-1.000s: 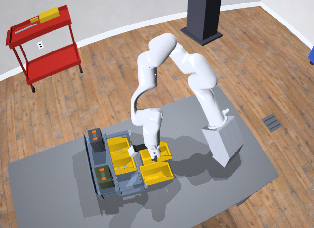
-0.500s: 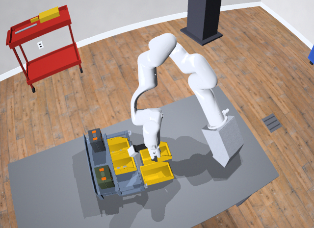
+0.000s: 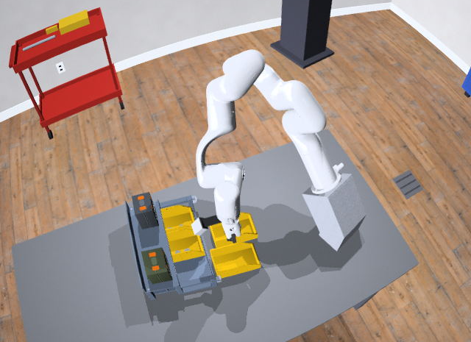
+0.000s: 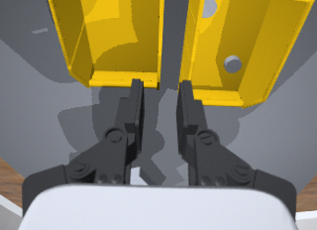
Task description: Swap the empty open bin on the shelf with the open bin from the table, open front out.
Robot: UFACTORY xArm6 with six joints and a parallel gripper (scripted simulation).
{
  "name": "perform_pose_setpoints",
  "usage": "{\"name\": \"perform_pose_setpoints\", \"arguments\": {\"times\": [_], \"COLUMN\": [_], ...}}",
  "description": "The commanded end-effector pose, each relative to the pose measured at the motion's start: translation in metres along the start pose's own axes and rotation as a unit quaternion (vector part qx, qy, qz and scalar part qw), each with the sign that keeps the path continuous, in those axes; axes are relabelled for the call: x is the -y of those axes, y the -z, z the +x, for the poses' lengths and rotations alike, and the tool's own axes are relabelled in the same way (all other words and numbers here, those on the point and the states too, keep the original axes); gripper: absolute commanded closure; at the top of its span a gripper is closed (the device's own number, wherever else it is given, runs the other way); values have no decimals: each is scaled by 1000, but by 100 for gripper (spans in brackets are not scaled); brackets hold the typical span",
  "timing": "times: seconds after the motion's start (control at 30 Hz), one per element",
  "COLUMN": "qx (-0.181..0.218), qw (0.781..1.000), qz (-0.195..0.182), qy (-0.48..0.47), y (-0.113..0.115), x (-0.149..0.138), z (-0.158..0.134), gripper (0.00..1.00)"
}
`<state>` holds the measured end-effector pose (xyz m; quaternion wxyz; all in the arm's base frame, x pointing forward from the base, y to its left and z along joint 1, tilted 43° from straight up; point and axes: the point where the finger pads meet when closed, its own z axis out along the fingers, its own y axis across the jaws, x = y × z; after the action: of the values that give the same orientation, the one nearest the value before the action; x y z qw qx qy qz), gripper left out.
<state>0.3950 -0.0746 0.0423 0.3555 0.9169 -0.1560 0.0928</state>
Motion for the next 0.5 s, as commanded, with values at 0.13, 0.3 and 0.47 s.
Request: {"name": "perform_pose_setpoints", "arguments": {"times": [0.13,0.3,0.47], "qx": [-1,-1,-1], "qw": [1000,1000,1000], "qz": [1,0,0], "qy": [-3,-4,-4], "y": [-2,-7,-16], "x": [0,0,1], "z": [1,1,1], "gripper": [74,74,74]}}
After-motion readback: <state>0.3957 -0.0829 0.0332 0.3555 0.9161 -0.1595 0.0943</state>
